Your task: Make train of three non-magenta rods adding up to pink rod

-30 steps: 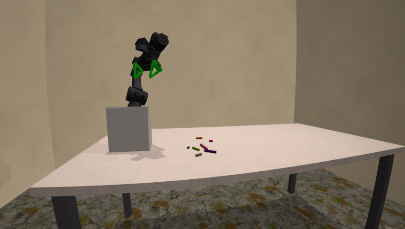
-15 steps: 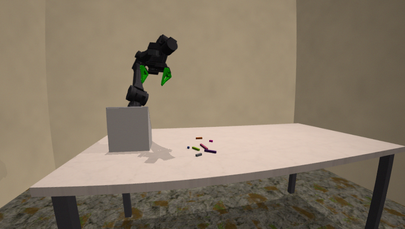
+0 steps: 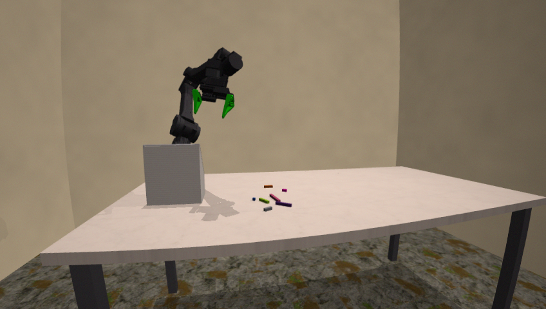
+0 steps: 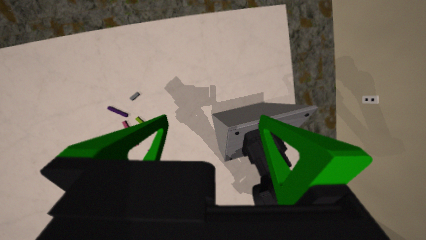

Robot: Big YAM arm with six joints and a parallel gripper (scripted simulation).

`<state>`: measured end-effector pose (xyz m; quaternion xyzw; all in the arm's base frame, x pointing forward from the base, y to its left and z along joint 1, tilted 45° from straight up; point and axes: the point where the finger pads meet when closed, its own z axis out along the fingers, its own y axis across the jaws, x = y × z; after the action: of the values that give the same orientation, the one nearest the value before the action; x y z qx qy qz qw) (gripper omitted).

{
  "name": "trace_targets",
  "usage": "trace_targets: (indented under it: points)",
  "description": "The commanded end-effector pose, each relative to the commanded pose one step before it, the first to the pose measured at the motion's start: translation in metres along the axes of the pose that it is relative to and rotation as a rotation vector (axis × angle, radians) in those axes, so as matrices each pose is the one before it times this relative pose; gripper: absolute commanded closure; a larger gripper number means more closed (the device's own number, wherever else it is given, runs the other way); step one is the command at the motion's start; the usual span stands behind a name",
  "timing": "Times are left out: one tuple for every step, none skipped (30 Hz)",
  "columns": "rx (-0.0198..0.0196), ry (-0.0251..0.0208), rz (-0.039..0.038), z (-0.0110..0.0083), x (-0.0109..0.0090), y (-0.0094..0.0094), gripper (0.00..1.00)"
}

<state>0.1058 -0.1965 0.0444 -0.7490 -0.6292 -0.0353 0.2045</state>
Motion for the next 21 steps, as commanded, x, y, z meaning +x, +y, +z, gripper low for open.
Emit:
trace_targets:
  points:
    - [-0.05303, -0.0513, -0.00107, -0.02714, -0.02282, 0.01095, 0.0]
    - [-0.00366, -0.00475, 0.00004, -0.00162, 0.00018, -0.00015, 0.0]
    - [-0.00039, -0.0005, 0.0, -0.00015, 0.0, 0.0, 0.0]
    - [0.00347, -0.00086, -0.0093, 0.00035, 0.00153, 0.00202, 0.0]
    - [0.00257, -0.00095, -0.00741, 0.0002, 0.00122, 0.00161, 0.0]
    - [0.00032, -0.00008, 0.00182, 0.00003, 0.00014, 0.00018, 0.0]
    - [-0.02349, 0.01323, -0.1078, 0.01198, -0.00067, 0.02132, 0.0]
    - [0.0, 0.0, 0.0, 0.0, 0.0, 0.0, 0.0]
    - [0.0, 0.0, 0.0, 0.0, 0.0, 0.0, 0.0]
    - [0.0, 0.0, 0.0, 0.0, 0.0, 0.0, 0.0]
    - [-0.0025, 0.00135, 0.00806, -0.00008, -0.00129, -0.00188, 0.0]
    - [-0.00487, 0.00254, 0.0182, -0.00018, -0.00297, -0.00438, 0.0]
    - [0.00586, 0.00823, 0.00029, -0.00001, 0.00204, -0.00142, 0.0]
    - [-0.00408, -0.00615, -0.00023, -0.0025, 0.00056, -0.00028, 0.0]
    - [-0.00228, -0.0076, -0.00681, -0.00192, 0.00111, 0.00155, 0.0]
    - [0.0, 0.0, 0.0, 0.0, 0.0, 0.0, 0.0]
    - [0.0, 0.0, 0.0, 0.0, 0.0, 0.0, 0.0]
    - [0.0081, 0.00359, -0.01343, 0.00196, 0.00215, 0.00309, 0.0]
    - [0.00101, 0.00157, 0.00171, 0.00048, -0.00003, -0.00003, 0.0]
    - [0.00005, 0.00008, 0.00359, 0.00002, 0.0, 0.0, 0.0]
    - [-0.00001, 0.00001, 0.00079, 0.0, 0.0, -0.00001, 0.0]
